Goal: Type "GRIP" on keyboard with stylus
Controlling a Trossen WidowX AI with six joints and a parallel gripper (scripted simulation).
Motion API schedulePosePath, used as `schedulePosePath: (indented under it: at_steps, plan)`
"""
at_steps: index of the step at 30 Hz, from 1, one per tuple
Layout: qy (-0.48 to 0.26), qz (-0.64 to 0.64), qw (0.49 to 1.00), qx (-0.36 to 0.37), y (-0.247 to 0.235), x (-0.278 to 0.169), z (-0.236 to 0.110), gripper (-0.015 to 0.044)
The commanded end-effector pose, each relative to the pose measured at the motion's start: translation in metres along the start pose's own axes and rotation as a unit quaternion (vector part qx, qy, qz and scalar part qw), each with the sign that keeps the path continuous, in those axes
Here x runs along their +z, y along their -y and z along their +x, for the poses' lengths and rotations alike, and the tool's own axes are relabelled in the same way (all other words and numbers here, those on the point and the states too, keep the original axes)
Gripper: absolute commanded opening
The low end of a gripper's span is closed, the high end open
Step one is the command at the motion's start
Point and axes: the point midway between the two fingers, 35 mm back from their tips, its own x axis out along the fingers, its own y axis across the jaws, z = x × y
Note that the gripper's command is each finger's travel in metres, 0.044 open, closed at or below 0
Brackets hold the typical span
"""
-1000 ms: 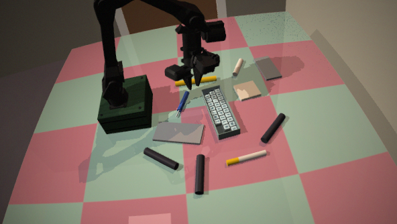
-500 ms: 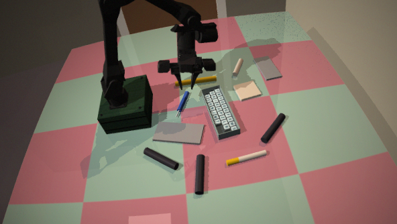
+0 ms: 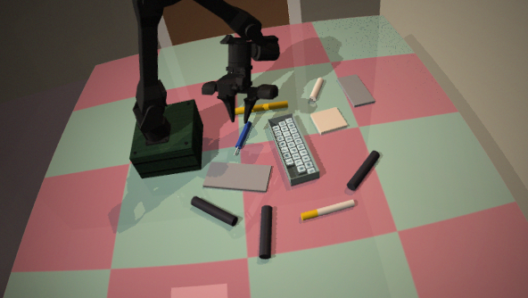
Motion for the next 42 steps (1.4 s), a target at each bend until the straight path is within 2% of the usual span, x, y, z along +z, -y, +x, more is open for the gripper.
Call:
schedulePosePath:
  at_steps: [1, 42]
  plan:
    - [0.009, 0.007, 1.000, 0.000, 0.002, 0.003, 0.002, 0.0150]
    - [0.009, 0.007, 1.000, 0.000, 0.003, -0.011, 0.030, 0.0150]
